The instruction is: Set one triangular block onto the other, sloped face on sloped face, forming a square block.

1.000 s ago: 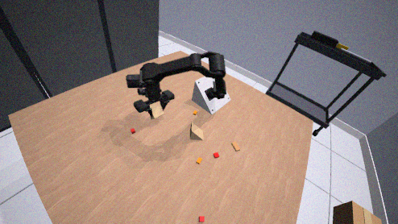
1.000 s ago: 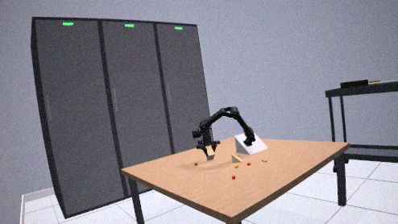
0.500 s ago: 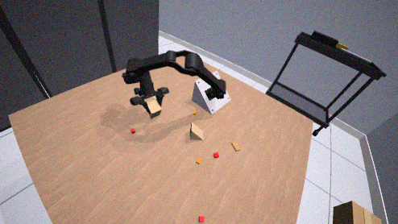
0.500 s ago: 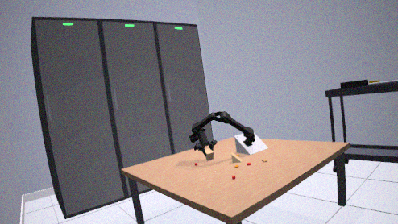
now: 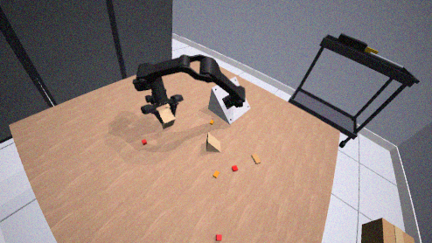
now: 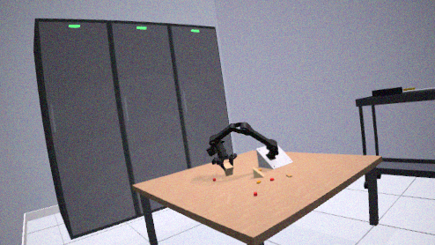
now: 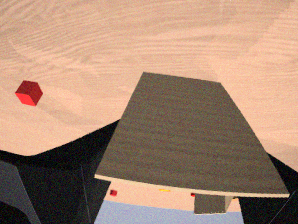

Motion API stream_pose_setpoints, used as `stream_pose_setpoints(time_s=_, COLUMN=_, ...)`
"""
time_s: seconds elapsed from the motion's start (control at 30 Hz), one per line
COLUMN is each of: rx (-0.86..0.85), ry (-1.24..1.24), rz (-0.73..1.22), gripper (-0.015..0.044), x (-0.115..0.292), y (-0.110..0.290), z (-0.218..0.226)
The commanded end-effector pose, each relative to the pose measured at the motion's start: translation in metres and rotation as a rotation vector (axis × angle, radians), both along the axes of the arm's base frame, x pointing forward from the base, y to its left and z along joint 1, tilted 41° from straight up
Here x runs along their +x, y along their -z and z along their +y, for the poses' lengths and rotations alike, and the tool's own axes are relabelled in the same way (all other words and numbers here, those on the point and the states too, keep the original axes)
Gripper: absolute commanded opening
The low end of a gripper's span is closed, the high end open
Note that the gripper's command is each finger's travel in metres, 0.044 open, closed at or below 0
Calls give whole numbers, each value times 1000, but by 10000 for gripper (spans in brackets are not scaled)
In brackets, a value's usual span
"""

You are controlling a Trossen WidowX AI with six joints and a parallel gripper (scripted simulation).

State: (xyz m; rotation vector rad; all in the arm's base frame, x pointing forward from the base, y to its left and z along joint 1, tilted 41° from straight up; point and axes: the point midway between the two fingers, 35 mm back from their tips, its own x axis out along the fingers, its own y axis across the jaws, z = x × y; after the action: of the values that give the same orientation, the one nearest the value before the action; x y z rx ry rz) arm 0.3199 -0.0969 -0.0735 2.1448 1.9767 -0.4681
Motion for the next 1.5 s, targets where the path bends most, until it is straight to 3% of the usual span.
stream_pose_setpoints(time_s=0.0, rx=-2, ry=0, rz=5, gripper=394, x=0, y=0, z=0)
stream_pose_setpoints(time_s=0.07, rx=-2, ry=0, rz=5, gripper=440, x=0, y=0, z=0)
stream_pose_setpoints(time_s=0.43, rx=-6, ry=4, rz=4, gripper=440, x=0, y=-2, z=-2)
stream_pose_setpoints(time_s=0.67, rx=-140, ry=140, rz=2, gripper=440, x=-6, y=-78, z=-60)
stream_pose_setpoints(time_s=0.8, rx=-144, ry=145, rz=2, gripper=440, x=-6, y=-81, z=-62)
stream_pose_setpoints(time_s=0.9, rx=-142, ry=151, rz=-23, gripper=440, x=-5, y=-72, z=-69)
stream_pose_setpoints(time_s=1.13, rx=-129, ry=132, rz=-34, gripper=440, x=-18, y=4, z=-101)
stream_pose_setpoints(time_s=1.47, rx=-132, ry=94, rz=-26, gripper=440, x=-14, y=18, z=-82)
